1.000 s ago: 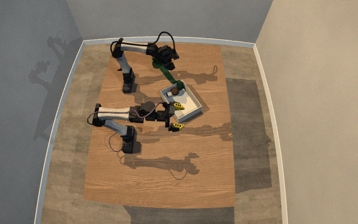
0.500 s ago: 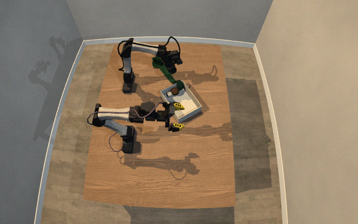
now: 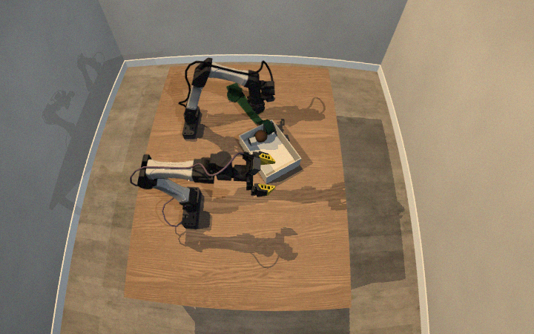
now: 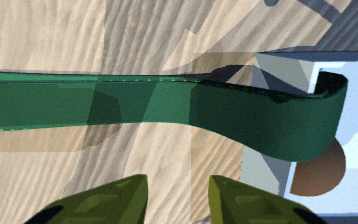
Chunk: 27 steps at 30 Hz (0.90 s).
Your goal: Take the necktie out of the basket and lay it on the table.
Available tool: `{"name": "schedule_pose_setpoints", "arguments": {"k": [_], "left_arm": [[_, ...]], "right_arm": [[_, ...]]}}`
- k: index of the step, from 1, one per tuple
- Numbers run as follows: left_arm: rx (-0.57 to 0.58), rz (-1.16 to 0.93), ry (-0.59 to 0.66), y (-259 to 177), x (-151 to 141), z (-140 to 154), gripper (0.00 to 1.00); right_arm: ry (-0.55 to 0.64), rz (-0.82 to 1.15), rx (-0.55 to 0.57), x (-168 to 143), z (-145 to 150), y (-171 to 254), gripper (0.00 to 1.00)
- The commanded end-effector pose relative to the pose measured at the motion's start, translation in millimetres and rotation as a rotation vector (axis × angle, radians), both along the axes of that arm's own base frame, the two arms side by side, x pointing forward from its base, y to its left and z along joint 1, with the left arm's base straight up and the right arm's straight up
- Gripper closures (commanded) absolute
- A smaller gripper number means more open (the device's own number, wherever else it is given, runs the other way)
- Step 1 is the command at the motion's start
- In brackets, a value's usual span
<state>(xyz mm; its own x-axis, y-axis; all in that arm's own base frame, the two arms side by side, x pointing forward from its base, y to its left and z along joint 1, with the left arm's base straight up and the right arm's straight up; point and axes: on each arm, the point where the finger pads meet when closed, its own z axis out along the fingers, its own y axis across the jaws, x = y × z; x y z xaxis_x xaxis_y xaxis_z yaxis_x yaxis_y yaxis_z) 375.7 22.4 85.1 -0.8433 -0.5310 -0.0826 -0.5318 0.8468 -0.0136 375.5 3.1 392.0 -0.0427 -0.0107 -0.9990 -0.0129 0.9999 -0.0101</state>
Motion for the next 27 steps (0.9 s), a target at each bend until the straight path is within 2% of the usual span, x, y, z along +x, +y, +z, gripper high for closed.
{"name": "schedule_pose_setpoints", "arguments": {"k": [1, 10, 27], "left_arm": [[-0.029, 0.029, 0.032, -0.2, 2.0, -0.2, 0.69], [-0.042, 0.042, 0.075, 0.2, 2.2, -9.2, 0.76], [-0.042, 0.042, 0.077, 0.2, 1.6, -9.4, 0.76]], "right_arm": [[-0.008, 0.0, 0.0, 0.0, 1.8, 0.0, 0.0], [-0.008, 0.0, 0.0, 0.0, 1.8, 0.0, 0.0], [-0.007, 0.0, 0.0, 0.0, 1.7, 0.0, 0.0]]}}
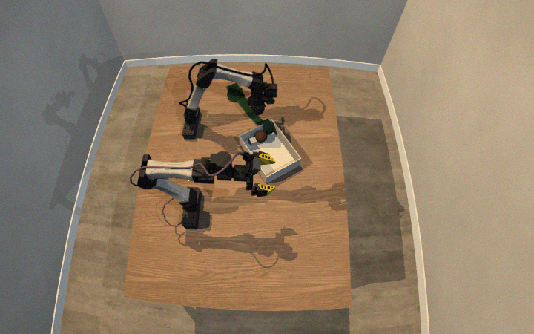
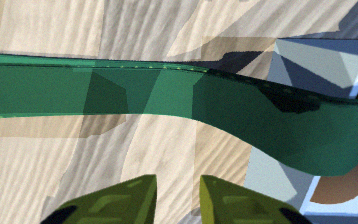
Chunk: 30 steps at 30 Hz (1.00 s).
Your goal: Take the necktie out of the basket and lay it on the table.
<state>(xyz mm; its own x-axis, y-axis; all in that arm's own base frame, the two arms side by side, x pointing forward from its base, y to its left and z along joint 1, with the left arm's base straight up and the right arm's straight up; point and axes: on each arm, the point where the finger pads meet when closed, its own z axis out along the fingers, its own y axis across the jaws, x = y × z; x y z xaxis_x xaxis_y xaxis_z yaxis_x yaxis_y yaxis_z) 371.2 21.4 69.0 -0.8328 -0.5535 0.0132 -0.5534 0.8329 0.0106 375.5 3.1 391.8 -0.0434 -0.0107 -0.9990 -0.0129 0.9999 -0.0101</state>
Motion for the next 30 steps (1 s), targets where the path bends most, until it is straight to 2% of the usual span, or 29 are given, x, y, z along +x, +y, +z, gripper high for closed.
{"name": "schedule_pose_setpoints", "arguments": {"k": [1, 30], "left_arm": [[-0.009, 0.017, -0.017, 1.2, 6.1, 6.7, 0.76], [-0.01, 0.018, -0.014, 1.4, 11.1, 13.4, 0.76]], "right_arm": [[-0.008, 0.0, 0.0, 0.0, 1.9, 0.0, 0.0], [-0.007, 0.0, 0.0, 0.0, 1.6, 0.0, 0.0]]}}
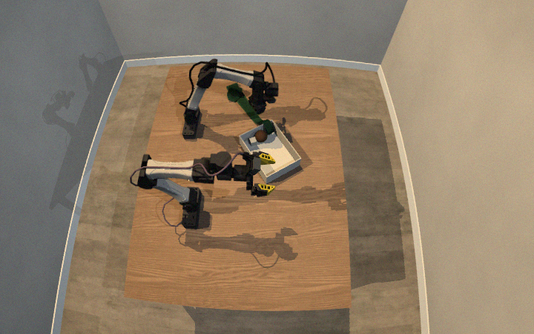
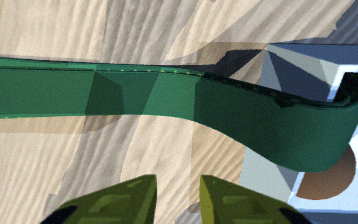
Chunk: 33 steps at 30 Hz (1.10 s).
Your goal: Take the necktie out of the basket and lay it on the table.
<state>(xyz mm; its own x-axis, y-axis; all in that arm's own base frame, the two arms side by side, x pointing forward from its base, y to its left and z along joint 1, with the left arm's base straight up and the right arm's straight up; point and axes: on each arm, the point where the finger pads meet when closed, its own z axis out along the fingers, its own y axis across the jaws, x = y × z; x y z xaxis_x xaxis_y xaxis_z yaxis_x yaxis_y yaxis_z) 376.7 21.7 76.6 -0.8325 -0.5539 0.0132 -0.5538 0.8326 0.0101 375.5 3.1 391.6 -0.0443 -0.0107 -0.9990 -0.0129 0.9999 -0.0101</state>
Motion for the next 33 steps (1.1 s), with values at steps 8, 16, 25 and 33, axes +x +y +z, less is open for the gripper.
{"name": "schedule_pose_setpoints", "arguments": {"k": [8, 16, 25, 33], "left_arm": [[-0.009, 0.017, -0.013, 1.1, 5.4, 5.8, 0.76], [-0.009, 0.017, -0.013, 1.1, 5.4, 5.5, 0.76], [-0.009, 0.017, -0.012, 1.0, 5.2, -9.9, 0.76], [-0.009, 0.017, -0.012, 0.7, 5.0, -43.6, 0.76]], "right_arm": [[-0.007, 0.0, 0.0, 0.0, 1.7, 0.0, 0.0], [-0.007, 0.0, 0.0, 0.0, 1.7, 0.0, 0.0], [-0.007, 0.0, 0.0, 0.0, 1.6, 0.0, 0.0], [-0.007, 0.0, 0.0, 0.0, 1.6, 0.0, 0.0]]}}
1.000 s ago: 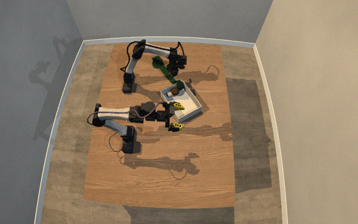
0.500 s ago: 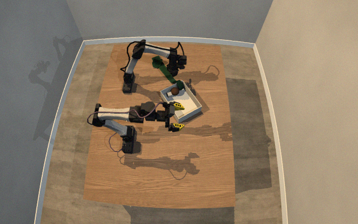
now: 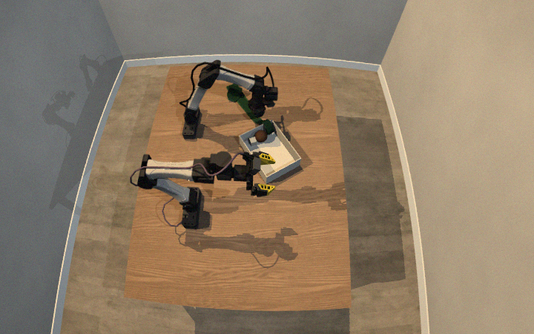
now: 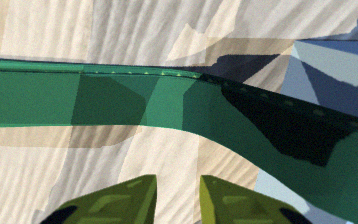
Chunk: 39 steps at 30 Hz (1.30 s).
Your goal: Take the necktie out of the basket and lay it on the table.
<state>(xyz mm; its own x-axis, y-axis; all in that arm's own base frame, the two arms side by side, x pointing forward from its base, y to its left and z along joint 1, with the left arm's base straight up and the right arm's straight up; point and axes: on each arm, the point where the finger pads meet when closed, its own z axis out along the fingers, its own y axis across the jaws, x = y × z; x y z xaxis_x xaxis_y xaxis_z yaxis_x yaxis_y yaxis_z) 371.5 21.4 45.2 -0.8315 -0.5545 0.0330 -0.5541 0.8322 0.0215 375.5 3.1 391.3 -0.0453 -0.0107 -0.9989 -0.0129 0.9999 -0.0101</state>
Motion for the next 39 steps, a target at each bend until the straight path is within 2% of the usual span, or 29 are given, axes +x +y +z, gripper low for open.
{"name": "schedule_pose_setpoints", "arguments": {"k": [1, 5, 14, 39], "left_arm": [[-0.008, 0.017, -0.035, 1.0, 10.1, -16.7, 0.76], [-0.008, 0.017, -0.035, 0.8, 10.1, -33.3, 0.76], [-0.008, 0.018, -0.037, 1.2, 10.4, -51.5, 0.76], [-0.008, 0.018, -0.039, 1.3, 10.7, -65.2, 0.76]], "right_arm": [[-0.008, 0.0, 0.0, 0.0, 1.9, 0.0, 0.0], [-0.008, 0.0, 0.0, 0.0, 1.9, 0.0, 0.0], [-0.007, 0.0, 0.0, 0.0, 1.7, 0.0, 0.0], [-0.007, 0.0, 0.0, 0.0, 1.6, 0.0, 0.0]]}}
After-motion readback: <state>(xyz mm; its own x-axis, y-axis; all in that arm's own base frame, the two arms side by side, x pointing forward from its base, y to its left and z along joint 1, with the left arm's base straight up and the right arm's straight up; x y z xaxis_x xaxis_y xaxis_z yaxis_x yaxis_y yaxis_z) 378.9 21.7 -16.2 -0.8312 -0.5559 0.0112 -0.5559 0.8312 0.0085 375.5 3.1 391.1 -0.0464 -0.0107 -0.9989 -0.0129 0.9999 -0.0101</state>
